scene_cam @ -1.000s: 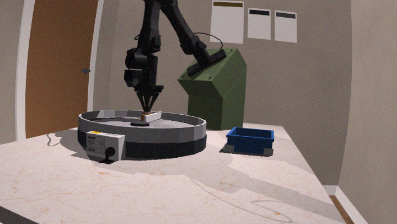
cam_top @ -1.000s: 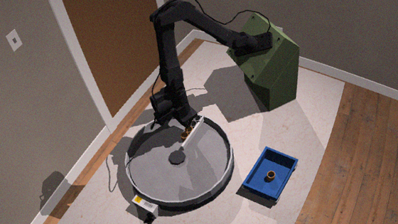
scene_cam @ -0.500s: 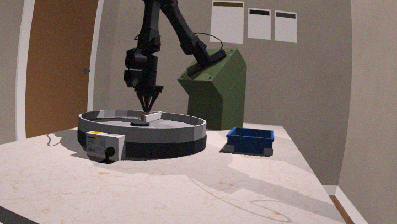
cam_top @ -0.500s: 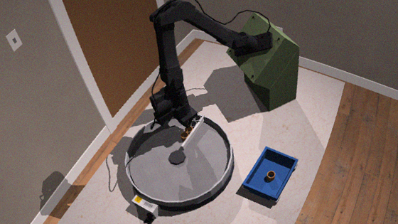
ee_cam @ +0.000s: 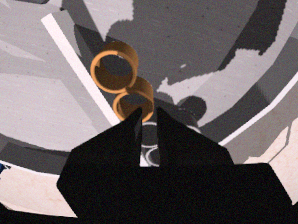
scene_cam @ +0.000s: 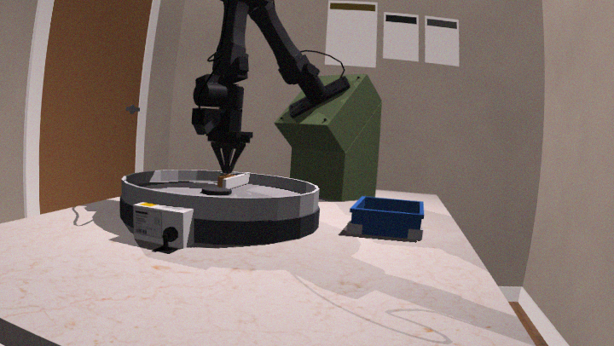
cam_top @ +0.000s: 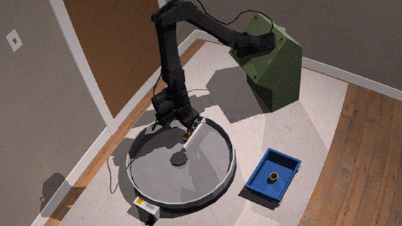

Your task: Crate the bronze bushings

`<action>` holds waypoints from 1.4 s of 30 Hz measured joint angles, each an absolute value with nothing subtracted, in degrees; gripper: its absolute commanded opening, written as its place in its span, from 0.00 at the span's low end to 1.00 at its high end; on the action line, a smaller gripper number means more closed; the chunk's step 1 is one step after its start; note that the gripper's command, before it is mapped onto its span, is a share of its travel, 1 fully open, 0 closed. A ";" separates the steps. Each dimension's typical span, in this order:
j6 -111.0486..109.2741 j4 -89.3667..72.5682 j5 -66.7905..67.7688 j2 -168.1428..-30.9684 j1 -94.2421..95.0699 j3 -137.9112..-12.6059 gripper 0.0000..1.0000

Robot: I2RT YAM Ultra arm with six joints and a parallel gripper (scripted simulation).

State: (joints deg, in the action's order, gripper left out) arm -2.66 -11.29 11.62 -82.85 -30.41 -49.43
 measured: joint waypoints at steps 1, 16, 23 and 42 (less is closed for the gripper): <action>-2.66 -11.29 11.62 -82.85 -30.41 -49.43 0.13; -2.66 -11.62 11.62 -82.85 -30.39 -50.13 0.13; -2.66 -11.84 11.62 -82.85 -30.41 -50.72 0.13; -2.66 -11.92 11.62 -82.85 -30.41 -50.72 0.13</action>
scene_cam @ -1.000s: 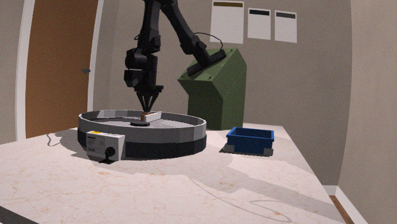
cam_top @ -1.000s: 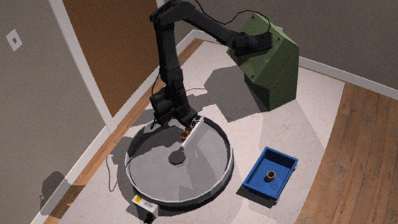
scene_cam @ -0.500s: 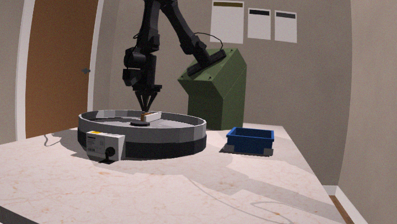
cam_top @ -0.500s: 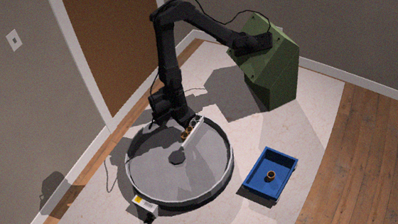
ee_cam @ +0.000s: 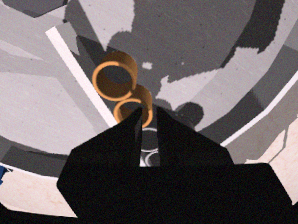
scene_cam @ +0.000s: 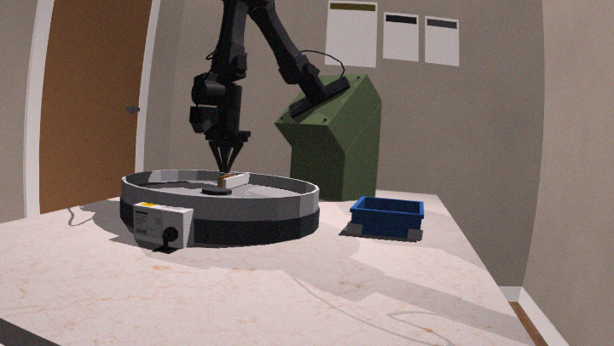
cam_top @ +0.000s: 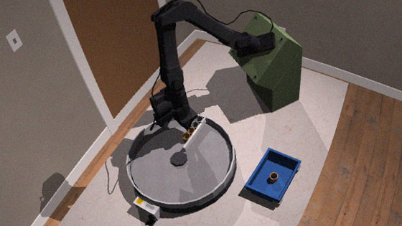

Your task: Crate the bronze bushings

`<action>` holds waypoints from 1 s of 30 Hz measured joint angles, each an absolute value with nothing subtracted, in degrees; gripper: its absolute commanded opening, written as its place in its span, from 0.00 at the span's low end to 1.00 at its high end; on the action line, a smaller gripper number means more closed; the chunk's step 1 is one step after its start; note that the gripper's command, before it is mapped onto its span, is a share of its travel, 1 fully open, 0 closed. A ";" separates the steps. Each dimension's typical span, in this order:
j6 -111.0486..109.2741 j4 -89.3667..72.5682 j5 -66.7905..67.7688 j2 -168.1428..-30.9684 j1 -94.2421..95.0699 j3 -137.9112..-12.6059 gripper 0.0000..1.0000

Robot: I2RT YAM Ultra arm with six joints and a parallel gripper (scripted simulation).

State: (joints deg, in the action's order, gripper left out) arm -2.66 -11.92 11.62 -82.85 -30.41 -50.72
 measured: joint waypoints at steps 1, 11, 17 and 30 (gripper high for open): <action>-2.66 -11.92 11.62 -82.85 -30.41 -50.72 0.13; -2.66 -11.92 11.62 -82.85 -30.41 -50.72 0.13; -2.66 -11.92 11.62 -82.85 -30.41 -50.72 0.13; -2.66 -11.07 11.62 -82.85 -30.41 -49.58 0.13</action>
